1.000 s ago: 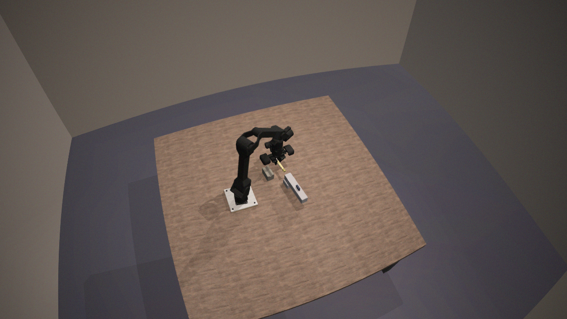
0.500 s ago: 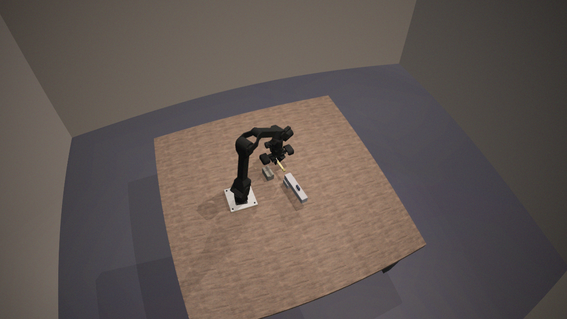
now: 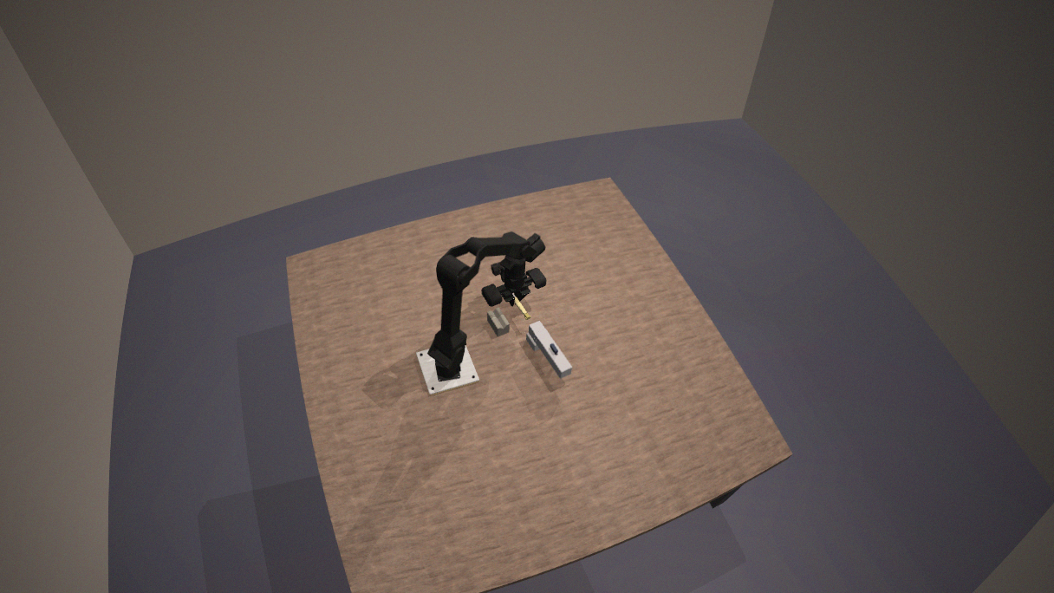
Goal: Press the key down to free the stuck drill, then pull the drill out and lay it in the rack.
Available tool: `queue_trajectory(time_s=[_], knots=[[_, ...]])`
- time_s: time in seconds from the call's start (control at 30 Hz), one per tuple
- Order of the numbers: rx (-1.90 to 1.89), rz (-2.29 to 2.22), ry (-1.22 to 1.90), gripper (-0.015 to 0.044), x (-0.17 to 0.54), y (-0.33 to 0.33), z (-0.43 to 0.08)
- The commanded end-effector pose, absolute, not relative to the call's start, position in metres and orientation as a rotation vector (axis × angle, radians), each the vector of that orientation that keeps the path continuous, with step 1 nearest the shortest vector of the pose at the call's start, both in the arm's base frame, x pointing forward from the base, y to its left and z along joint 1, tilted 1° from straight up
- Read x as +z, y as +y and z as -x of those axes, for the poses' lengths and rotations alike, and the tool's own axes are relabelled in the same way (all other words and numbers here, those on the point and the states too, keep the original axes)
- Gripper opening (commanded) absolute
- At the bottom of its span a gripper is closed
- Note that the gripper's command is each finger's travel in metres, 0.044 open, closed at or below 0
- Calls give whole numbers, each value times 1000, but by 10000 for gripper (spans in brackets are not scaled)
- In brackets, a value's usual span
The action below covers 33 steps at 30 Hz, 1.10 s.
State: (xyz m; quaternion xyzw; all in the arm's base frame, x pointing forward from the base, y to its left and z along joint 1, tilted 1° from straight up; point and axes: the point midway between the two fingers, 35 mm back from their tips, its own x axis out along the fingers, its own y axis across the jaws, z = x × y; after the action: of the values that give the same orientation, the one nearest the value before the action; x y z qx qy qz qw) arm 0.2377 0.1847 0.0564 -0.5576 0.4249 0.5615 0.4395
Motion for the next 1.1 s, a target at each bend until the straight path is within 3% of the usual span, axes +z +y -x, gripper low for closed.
queue_trajectory(time_s=[0.0, 1.07], knots=[[1395, 1386, 1047, 0, 60, 185, -238], [1395, 1387, 1047, 0, 68, 182, -236]])
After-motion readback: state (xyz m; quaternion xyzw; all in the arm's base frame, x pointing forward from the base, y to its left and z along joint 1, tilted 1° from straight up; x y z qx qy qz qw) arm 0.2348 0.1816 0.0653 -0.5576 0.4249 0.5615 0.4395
